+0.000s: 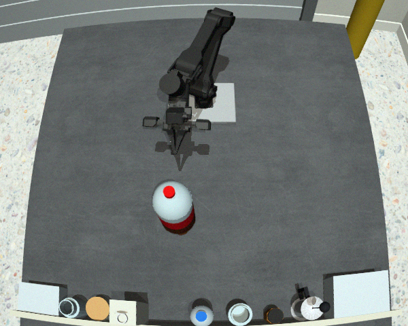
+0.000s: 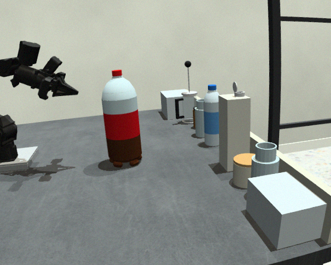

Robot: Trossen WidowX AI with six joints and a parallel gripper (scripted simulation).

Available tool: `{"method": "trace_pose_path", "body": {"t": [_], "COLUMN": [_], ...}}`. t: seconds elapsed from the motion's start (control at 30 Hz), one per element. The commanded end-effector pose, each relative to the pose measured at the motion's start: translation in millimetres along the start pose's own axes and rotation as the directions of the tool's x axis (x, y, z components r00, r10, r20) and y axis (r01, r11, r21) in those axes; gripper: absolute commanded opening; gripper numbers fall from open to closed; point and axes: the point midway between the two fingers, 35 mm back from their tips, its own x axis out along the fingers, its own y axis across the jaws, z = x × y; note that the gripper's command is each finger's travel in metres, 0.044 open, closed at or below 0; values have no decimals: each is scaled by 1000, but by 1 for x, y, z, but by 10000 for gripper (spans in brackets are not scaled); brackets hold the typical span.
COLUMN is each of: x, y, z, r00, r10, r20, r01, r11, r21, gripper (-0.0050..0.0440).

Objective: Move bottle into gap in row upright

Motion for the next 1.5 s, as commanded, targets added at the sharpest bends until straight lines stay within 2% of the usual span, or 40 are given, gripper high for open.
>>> {"method": "trace_pose_path", "body": {"t": [0.0, 1.47], "x": [-1, 19], "y": [0, 2], "z": [-3, -61], "r00": [1000, 1000], "r10": [-3, -1], "r20": [11, 0], "r01": [3, 1], "r11": [1000, 1000], "r21": [-7, -3], "gripper": [-50, -50]}}
